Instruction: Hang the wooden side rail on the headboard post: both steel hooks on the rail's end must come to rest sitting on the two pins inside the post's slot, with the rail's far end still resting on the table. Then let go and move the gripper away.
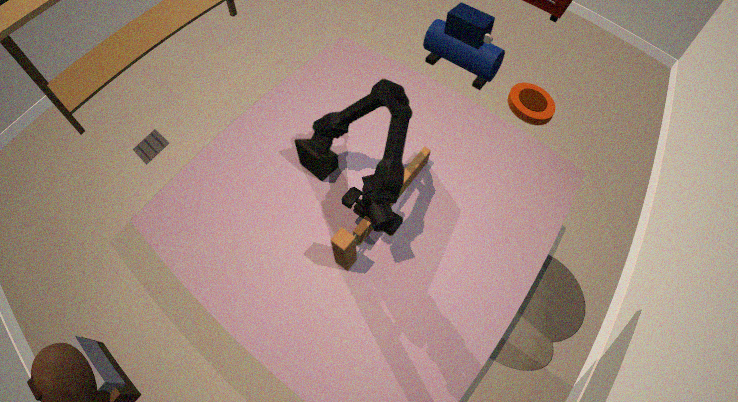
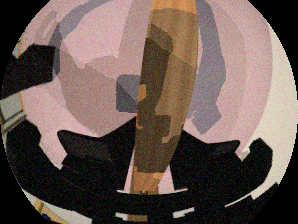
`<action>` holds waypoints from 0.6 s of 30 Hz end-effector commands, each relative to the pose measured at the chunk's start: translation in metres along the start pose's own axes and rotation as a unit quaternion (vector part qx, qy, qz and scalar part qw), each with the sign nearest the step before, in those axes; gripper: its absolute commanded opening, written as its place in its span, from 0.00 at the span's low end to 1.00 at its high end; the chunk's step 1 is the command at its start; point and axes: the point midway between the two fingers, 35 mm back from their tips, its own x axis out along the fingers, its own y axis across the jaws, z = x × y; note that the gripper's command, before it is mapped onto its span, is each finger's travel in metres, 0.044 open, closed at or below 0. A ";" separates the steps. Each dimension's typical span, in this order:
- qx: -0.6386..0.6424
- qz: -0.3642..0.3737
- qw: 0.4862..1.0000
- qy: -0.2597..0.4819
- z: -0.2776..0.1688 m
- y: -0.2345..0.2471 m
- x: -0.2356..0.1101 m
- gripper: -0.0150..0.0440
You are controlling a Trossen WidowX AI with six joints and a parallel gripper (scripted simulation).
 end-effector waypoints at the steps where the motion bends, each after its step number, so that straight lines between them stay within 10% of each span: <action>1: -0.003 -0.007 1.000 0.002 -0.001 -0.003 -0.005 0.25; 18: -0.003 -0.007 1.000 0.002 -0.003 -0.005 -0.003 0.25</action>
